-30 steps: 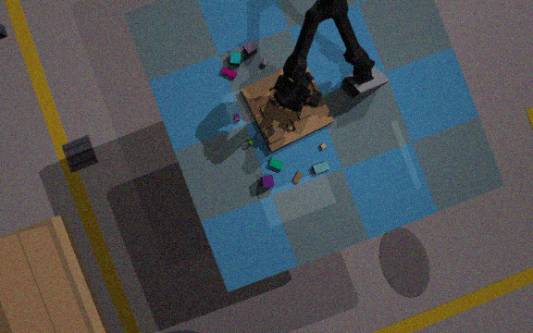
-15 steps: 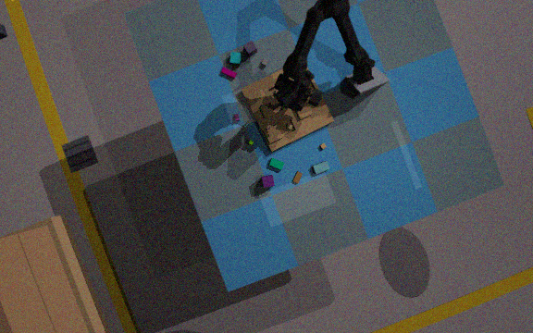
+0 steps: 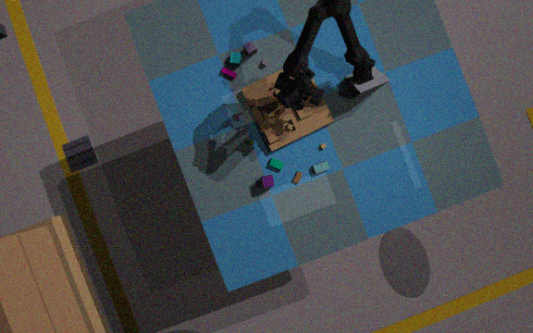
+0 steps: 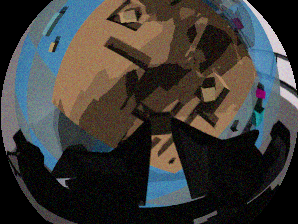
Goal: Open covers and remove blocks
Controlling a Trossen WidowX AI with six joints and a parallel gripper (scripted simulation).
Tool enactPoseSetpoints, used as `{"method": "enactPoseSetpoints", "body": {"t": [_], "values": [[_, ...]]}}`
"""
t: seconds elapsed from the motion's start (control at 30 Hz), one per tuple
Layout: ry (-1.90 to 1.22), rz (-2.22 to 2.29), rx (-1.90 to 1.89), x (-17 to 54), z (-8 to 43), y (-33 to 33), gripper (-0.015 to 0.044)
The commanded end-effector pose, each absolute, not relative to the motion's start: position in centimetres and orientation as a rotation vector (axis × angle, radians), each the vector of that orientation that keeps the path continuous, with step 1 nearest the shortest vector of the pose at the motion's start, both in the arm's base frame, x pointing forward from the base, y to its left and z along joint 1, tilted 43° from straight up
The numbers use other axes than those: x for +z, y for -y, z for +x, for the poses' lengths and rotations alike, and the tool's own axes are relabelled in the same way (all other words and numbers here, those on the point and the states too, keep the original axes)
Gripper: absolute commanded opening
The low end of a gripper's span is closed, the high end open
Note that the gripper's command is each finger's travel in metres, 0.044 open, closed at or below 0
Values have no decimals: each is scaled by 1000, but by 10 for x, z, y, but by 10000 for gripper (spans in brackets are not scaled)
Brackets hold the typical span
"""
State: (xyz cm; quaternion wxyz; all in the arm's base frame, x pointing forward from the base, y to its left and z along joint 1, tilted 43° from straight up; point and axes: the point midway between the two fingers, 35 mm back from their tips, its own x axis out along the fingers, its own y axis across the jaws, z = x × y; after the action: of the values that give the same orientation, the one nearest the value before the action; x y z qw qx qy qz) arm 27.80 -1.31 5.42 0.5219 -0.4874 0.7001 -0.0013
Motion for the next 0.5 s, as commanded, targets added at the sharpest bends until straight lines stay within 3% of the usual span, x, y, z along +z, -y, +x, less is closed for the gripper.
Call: {"method": "enactPoseSetpoints", "body": {"t": [0.0, 0.47], "values": [[-1677, -1160, -3, 57, 278, 10, 80], [-1678, -1159, -1, 83, 278, -14, 80]]}}
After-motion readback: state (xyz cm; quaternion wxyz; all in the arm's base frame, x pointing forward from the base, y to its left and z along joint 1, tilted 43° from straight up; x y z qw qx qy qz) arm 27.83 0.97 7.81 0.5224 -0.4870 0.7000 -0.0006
